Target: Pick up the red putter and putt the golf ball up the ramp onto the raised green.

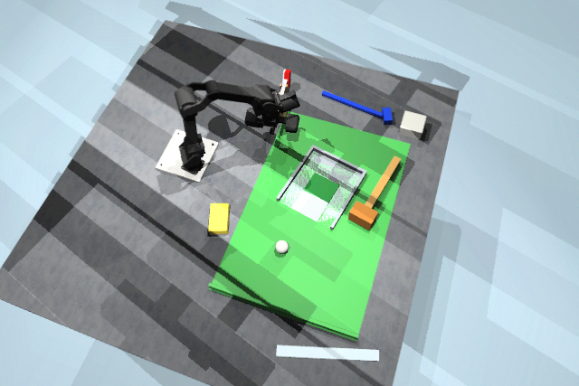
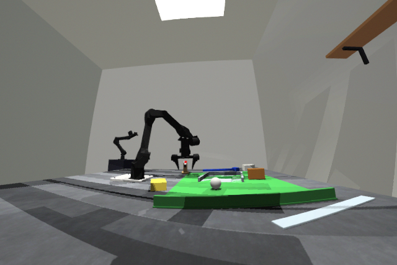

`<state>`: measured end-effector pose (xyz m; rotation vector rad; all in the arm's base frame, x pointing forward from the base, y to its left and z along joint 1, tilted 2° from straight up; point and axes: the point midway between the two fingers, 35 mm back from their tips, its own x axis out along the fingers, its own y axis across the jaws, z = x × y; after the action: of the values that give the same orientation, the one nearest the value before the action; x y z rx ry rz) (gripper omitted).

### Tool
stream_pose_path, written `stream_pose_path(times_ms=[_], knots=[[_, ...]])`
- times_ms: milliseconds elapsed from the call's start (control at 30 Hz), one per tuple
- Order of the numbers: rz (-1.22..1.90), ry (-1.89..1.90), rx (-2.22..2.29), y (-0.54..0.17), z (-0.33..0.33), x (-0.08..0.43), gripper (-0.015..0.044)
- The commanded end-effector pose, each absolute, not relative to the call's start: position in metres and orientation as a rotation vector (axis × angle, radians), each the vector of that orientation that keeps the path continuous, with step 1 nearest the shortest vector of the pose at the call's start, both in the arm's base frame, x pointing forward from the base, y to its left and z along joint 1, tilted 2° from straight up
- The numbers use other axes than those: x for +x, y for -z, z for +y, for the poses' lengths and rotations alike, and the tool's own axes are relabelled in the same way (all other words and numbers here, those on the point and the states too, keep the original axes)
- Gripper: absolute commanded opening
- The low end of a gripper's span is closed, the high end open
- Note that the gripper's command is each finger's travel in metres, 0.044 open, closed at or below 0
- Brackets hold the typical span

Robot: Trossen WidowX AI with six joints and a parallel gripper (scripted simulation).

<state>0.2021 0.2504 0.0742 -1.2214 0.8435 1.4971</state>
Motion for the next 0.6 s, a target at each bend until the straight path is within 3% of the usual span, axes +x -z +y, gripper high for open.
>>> stream_pose_path(times_ms=[0,100,567], knots=[[0.848,-1.504,-1.222,-0.0659,0.2492,0.2009,0.044],[0.848,-1.504,-1.222,-0.0657,0.2492,0.2009,0.044],[0.847,-1.498,-1.222,-0.0695,0.25,0.2019,0.0072]])
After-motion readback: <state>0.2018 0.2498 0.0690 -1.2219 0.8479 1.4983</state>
